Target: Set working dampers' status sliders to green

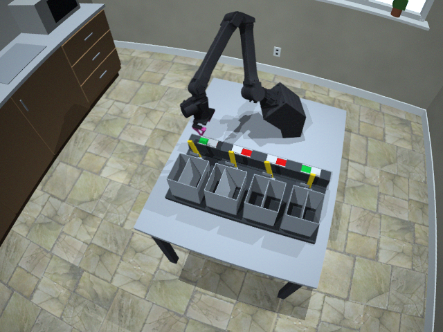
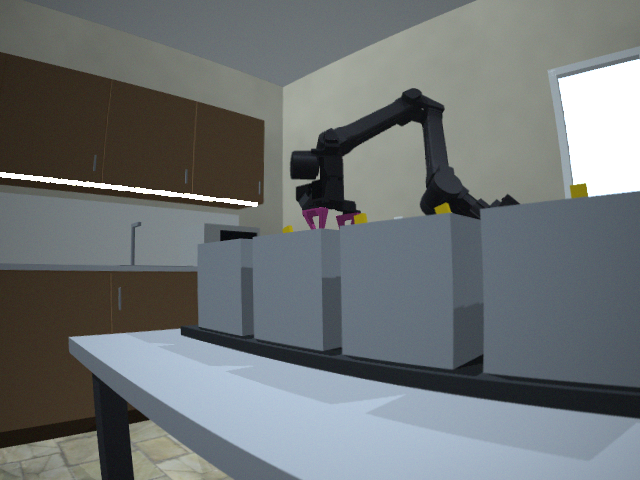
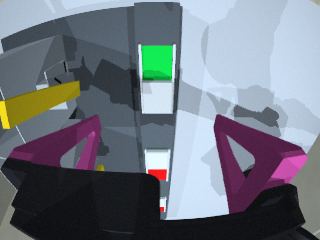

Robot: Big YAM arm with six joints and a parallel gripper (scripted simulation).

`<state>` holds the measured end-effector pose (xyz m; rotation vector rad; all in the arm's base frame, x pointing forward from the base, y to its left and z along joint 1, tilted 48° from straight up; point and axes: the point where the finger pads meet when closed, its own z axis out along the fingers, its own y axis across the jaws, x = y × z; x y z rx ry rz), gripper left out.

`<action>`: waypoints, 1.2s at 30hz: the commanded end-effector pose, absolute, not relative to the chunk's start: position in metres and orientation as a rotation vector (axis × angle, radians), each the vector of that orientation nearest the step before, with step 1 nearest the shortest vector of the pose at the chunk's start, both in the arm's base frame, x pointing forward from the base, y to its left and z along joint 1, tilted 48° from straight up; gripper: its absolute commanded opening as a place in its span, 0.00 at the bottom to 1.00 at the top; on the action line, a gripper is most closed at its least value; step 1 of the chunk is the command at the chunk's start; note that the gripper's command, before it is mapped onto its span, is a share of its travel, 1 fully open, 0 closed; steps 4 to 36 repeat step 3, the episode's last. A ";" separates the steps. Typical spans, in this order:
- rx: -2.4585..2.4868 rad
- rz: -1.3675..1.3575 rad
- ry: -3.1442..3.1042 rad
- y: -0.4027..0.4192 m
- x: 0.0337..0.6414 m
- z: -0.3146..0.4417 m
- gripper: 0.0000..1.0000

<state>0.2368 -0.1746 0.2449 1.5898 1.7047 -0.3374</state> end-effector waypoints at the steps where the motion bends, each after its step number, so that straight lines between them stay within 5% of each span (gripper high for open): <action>1: 1.597 -0.333 1.692 -0.174 0.238 0.249 1.00; 36: 1.597 -0.333 1.692 -0.174 0.238 0.249 1.00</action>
